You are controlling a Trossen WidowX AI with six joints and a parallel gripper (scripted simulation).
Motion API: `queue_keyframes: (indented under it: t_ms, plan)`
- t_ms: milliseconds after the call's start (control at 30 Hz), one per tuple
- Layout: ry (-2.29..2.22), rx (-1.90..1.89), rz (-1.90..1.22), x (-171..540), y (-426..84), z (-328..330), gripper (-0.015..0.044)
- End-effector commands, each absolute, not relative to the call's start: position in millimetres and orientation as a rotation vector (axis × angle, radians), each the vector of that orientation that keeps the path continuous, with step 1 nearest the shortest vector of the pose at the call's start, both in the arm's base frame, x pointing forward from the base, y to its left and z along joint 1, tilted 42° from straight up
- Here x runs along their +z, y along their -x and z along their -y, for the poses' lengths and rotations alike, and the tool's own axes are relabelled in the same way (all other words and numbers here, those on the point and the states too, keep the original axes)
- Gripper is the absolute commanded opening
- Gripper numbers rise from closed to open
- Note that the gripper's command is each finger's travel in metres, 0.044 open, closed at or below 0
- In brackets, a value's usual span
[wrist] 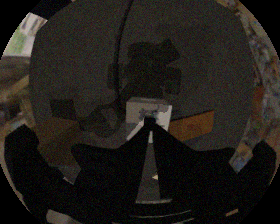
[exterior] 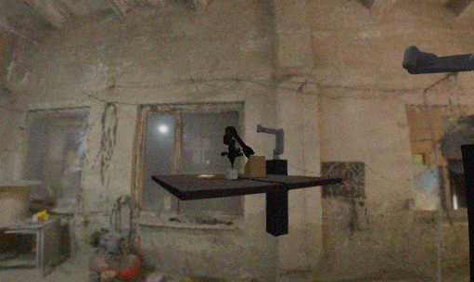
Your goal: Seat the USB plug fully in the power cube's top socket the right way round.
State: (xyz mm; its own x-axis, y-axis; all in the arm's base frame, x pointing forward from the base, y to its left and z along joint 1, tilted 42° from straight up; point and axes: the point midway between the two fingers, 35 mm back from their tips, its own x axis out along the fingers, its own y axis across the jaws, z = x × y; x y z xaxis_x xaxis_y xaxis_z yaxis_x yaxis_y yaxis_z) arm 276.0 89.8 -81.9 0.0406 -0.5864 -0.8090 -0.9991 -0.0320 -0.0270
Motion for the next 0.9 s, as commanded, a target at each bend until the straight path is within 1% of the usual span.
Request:
queue_keyframes:
  t_ms: [0,867]
  plan:
    - [1.686,0.842,-1.609,-82.8,-275.9,-90.0,0.0000]
    - [1.685,0.844,-1.607,-85.4,-276.0,-88.0,0.0000]
